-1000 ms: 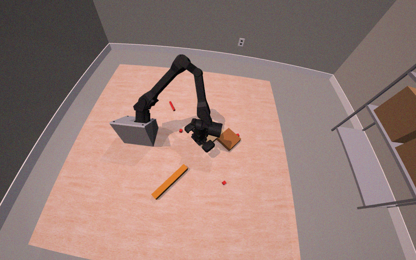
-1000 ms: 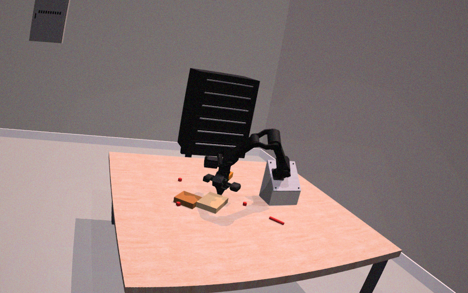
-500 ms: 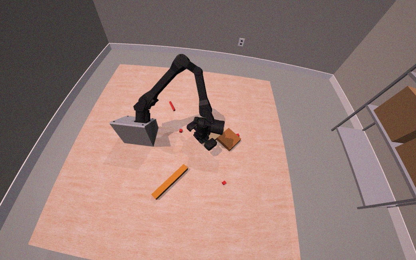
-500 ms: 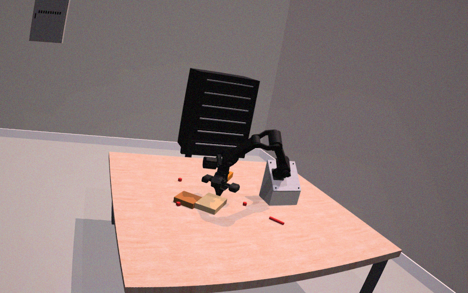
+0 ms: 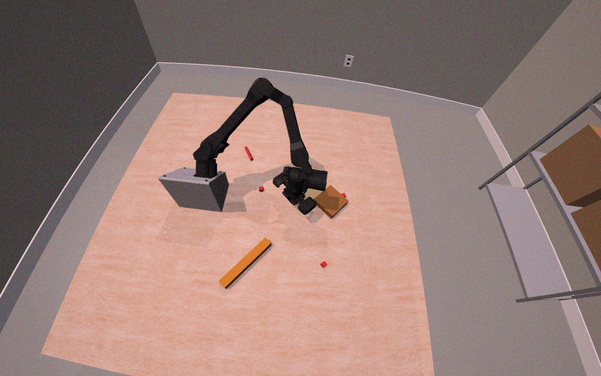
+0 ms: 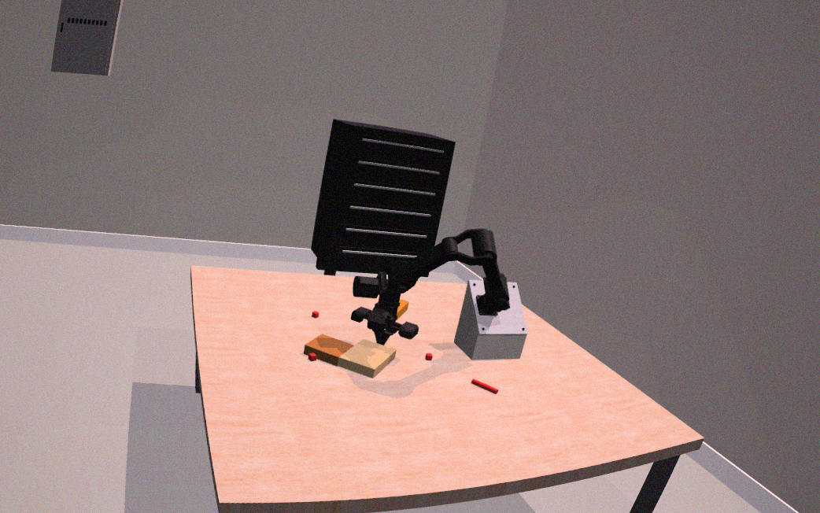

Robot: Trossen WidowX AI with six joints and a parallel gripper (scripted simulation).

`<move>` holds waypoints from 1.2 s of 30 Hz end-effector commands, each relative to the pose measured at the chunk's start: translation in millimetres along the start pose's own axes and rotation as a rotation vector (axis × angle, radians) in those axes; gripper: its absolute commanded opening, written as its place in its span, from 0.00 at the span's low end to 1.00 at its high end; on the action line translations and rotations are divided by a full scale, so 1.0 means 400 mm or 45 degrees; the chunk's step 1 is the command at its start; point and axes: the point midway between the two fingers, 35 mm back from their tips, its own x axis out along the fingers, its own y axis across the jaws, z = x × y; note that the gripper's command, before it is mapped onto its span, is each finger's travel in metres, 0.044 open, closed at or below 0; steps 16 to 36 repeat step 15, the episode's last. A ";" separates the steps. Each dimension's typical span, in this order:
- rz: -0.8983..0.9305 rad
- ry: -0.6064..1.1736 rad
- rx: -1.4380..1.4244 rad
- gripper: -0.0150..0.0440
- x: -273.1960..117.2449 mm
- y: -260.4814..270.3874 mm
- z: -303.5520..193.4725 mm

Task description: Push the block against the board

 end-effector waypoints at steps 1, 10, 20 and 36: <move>0.008 -0.012 -0.024 0.25 0.004 0.006 0.032; 0.007 -0.011 -0.024 0.25 0.004 0.003 0.016; 0.007 -0.010 -0.023 0.25 0.005 0.001 -0.005; 0.007 -0.010 -0.023 0.25 0.005 0.001 -0.005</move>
